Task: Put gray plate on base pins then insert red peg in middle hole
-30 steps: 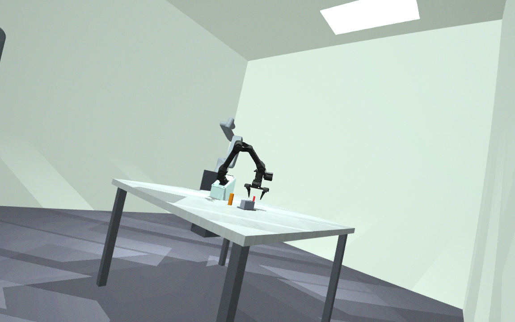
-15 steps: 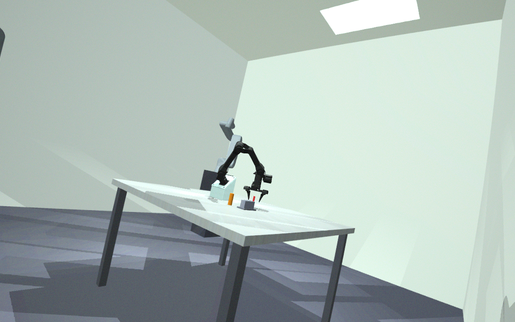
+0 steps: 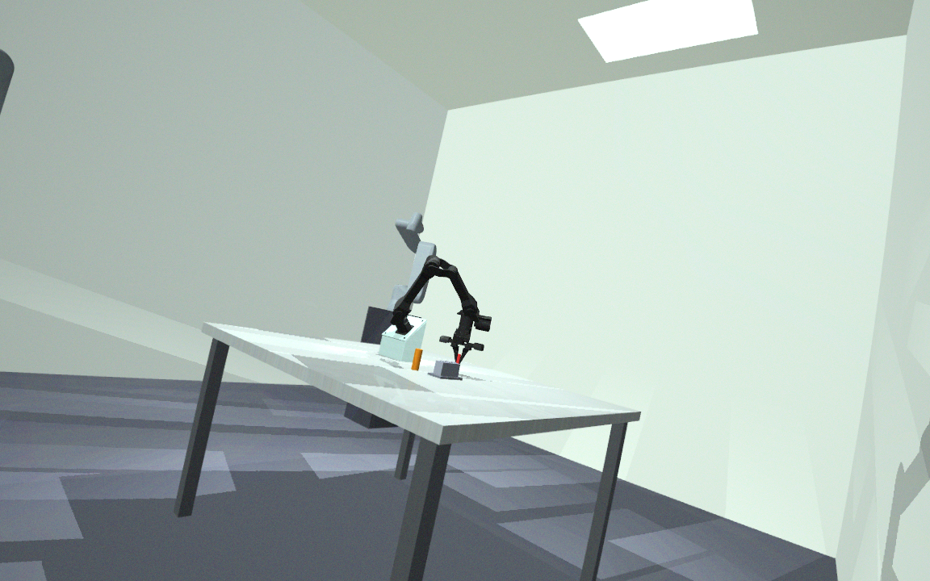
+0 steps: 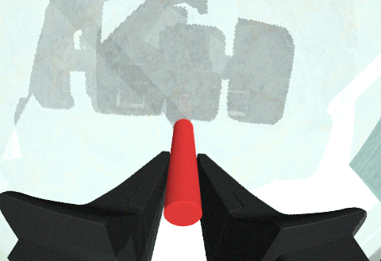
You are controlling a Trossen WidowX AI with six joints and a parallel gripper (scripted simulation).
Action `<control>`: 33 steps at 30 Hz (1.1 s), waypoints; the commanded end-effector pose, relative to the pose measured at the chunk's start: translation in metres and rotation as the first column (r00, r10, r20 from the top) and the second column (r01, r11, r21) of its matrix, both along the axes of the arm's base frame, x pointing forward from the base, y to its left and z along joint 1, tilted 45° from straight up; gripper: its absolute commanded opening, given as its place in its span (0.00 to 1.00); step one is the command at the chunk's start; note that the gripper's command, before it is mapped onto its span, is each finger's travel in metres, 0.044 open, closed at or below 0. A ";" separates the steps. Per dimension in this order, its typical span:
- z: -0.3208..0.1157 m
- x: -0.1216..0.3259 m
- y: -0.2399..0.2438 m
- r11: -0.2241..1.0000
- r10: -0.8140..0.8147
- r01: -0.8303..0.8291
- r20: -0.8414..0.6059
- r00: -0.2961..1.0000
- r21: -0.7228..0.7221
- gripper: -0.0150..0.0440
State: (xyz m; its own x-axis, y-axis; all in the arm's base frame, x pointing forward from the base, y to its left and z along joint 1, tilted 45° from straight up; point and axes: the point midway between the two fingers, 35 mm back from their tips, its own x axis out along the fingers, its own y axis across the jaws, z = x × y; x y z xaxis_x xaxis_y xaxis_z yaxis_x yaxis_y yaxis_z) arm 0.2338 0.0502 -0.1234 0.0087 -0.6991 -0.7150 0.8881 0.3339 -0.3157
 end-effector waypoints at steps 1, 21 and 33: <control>0.000 0.000 -0.001 1.000 0.004 -0.004 -0.001 1.000 -0.003 0.25; 0.028 0.004 0.032 1.000 0.006 -0.006 -0.002 1.000 0.003 0.25; 0.054 0.004 0.060 1.000 0.005 -0.005 -0.003 1.000 0.003 0.25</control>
